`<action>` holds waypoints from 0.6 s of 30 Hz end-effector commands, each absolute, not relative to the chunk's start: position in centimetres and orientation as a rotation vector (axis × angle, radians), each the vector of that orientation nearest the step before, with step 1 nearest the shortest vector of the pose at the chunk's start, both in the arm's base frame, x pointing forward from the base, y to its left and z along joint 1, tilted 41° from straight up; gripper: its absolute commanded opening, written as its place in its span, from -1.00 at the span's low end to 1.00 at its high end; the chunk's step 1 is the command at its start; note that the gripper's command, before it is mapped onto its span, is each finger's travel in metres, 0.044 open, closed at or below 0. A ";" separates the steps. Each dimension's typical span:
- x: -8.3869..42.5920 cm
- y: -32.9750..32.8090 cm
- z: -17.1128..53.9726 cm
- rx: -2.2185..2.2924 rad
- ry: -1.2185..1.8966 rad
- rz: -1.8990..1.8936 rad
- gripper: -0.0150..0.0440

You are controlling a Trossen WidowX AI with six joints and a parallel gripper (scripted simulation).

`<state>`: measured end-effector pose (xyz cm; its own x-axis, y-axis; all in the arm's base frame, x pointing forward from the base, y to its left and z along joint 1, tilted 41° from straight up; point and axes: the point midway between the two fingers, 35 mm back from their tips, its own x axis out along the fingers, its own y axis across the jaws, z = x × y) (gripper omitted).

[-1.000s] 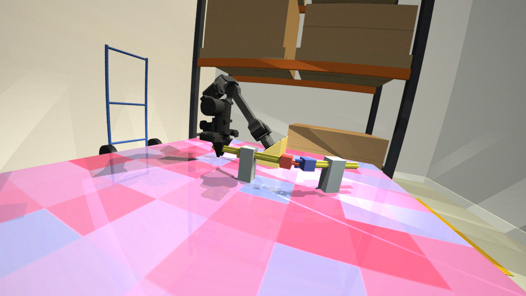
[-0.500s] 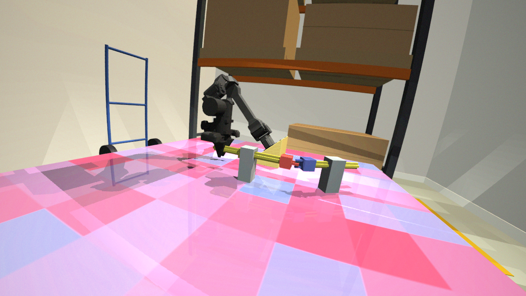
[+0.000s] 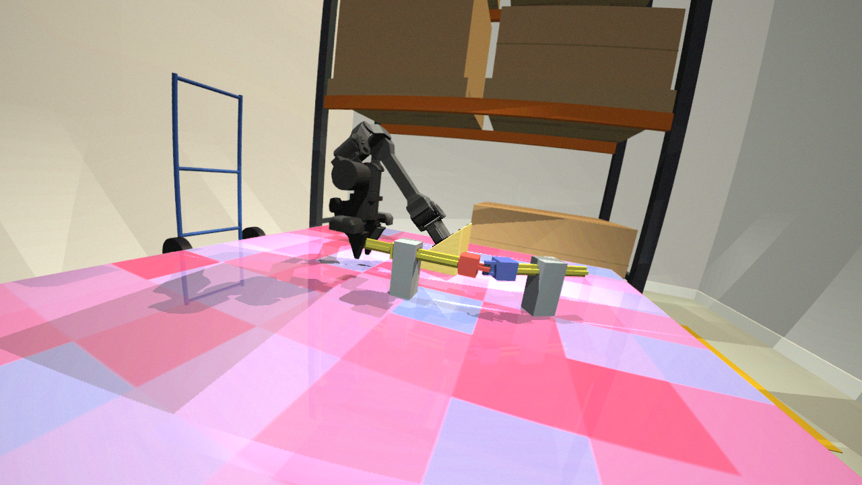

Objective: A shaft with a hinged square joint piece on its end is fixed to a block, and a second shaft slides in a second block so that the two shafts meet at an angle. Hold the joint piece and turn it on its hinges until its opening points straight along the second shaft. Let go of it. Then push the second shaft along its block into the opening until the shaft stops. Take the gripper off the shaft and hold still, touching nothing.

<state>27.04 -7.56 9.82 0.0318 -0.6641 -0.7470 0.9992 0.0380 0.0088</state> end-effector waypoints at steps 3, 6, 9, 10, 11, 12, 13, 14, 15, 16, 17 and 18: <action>27.1 -7.5 9.8 0.649 0.663 -1.428 0.71; 27.1 -7.5 9.8 0.649 0.663 -1.428 0.98; 27.1 -7.5 9.8 0.649 0.663 -1.428 1.00; 27.1 -7.5 9.8 0.649 0.663 -1.428 1.00; 27.1 -7.5 9.8 0.649 0.663 -1.428 1.00; 27.1 -7.5 9.8 0.649 0.663 -1.428 1.00; 27.1 -7.5 9.8 0.649 0.663 -1.428 1.00; 27.1 -7.5 9.8 0.649 0.663 -1.428 1.00; 27.1 -7.5 9.8 0.649 0.663 -1.428 1.00; 27.1 -7.5 9.8 0.649 0.663 -1.428 1.00; 27.1 -7.5 9.8 0.649 0.663 -1.428 1.00; 27.1 -7.5 9.8 0.649 0.663 -1.428 1.00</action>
<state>27.02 -7.56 9.81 0.0309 -0.6640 -0.7471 0.9992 0.0380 0.0076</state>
